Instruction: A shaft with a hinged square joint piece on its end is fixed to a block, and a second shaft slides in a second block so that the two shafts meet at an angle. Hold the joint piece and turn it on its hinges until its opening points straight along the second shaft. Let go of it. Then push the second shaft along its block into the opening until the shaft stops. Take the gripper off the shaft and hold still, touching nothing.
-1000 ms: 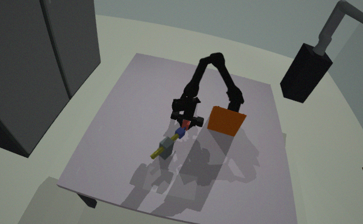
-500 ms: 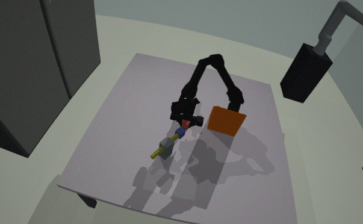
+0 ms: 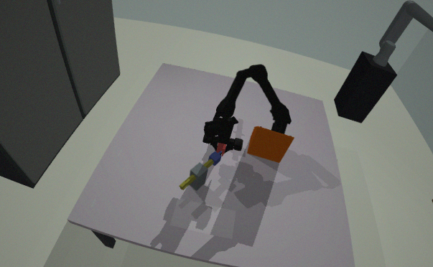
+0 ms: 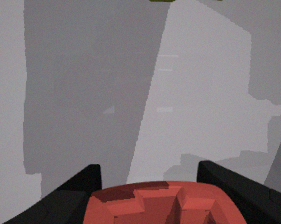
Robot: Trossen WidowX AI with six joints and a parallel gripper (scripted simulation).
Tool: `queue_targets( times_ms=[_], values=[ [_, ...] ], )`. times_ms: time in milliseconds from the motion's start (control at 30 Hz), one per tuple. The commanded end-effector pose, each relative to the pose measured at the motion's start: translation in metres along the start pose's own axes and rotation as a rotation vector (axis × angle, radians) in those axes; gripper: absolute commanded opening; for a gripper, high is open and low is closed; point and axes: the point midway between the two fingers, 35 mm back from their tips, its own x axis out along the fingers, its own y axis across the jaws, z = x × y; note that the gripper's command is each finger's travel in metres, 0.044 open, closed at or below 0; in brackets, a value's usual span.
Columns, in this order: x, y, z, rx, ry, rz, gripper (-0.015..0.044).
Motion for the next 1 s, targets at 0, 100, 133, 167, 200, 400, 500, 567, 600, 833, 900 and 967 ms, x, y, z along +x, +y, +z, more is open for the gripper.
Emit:
queue_targets(
  times_ms=[0, 100, 133, 167, 200, 400, 500, 567, 600, 833, 900, 967],
  values=[
    [0.000, 0.000, 0.000, 0.000, 0.002, 0.000, 0.0131],
    [0.000, 0.000, 0.000, 0.000, 0.002, 0.000, 0.0147],
    [0.000, 0.000, 0.000, 0.000, 0.002, 0.000, 0.0173],
    [0.000, 0.000, 0.000, 0.000, 0.002, 0.000, 0.0199],
    [0.000, 0.000, 0.000, 0.000, 0.002, 0.000, 0.0226],
    [0.000, 0.000, 0.000, 0.000, 0.002, 0.000, 0.0383],
    [0.000, 0.000, 0.000, 0.000, 0.002, 0.000, 0.0440],
    [0.000, 0.000, 0.000, 0.000, 0.002, 0.000, 0.0440],
    [0.000, 0.000, 0.000, 0.000, 0.002, 0.000, 0.0440],
    [0.000, 0.000, 0.000, 0.000, 0.002, 0.000, 0.0440],
    [-0.001, 0.000, 0.000, 0.000, 0.006, 0.000, 0.0440],
    [-0.011, 0.000, 0.001, -0.003, 0.044, 0.001, 0.0440]
  ],
)
